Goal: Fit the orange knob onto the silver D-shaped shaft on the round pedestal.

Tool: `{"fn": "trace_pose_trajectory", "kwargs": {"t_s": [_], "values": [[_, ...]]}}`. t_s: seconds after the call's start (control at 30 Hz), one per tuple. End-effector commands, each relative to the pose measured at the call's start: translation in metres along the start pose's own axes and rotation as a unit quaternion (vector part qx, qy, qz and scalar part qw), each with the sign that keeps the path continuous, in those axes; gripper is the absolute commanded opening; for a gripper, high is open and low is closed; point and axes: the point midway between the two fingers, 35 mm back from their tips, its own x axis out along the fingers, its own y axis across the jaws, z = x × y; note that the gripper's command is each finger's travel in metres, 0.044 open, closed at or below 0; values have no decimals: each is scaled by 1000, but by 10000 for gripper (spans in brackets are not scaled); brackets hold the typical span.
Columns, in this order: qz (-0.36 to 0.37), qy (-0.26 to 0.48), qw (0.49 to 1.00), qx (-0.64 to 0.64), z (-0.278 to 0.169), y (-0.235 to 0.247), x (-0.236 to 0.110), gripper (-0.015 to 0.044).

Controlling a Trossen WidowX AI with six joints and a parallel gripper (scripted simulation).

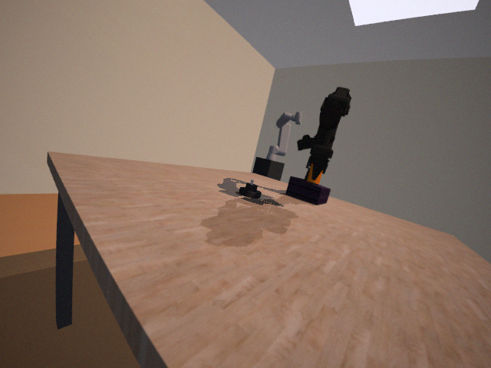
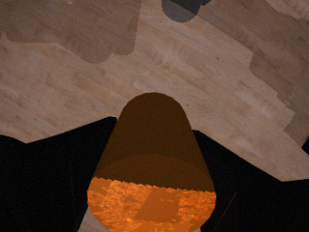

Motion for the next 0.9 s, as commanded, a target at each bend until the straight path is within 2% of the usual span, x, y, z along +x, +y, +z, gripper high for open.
{"fn": "trace_pose_trajectory", "kwargs": {"t_s": [0.0, 0.6, 0.87], "values": [[-6, -2, 1000, 1, 1, 2, 21, 0], [-23, -1, 1000, -1, 0, 3, 101, 0], [-25, -1, 1000, -1, -1, 1, 109, 0]]}}
